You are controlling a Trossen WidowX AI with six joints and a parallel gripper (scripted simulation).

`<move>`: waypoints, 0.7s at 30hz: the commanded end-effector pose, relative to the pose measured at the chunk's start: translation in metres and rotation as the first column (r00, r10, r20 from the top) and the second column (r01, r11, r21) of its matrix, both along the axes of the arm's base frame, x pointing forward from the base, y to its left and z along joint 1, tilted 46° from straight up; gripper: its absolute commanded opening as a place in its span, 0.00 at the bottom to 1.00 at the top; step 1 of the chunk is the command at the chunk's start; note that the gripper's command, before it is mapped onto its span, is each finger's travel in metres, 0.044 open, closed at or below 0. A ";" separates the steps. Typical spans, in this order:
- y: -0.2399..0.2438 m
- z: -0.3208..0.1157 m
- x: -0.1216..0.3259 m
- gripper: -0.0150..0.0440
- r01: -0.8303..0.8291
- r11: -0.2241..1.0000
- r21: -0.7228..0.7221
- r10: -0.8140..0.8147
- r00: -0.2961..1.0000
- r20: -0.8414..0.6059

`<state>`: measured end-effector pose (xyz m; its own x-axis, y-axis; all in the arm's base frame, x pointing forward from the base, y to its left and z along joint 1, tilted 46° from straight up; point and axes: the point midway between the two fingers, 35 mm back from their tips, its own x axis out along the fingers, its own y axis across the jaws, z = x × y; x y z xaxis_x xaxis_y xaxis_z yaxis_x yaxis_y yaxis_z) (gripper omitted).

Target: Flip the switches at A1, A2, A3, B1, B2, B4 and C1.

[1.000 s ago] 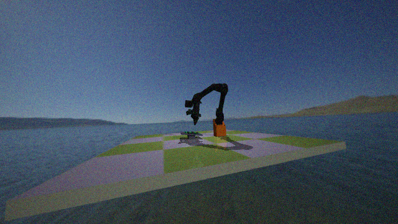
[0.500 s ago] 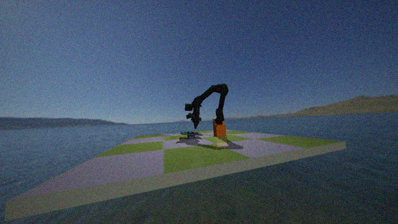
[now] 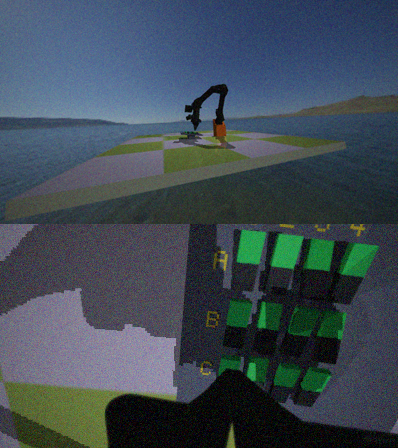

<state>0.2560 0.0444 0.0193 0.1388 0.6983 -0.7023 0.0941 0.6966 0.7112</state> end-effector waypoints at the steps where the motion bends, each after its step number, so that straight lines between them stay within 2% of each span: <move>1: 0.006 -0.006 -0.002 0.25 -0.003 1.000 0.011 0.003 1.000 -0.015; 21: 0.010 -0.010 -0.001 0.25 -0.003 1.000 0.011 0.003 1.000 -0.015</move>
<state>0.2558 0.0536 0.0100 0.1305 0.7007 -0.7015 0.0975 0.6950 0.7124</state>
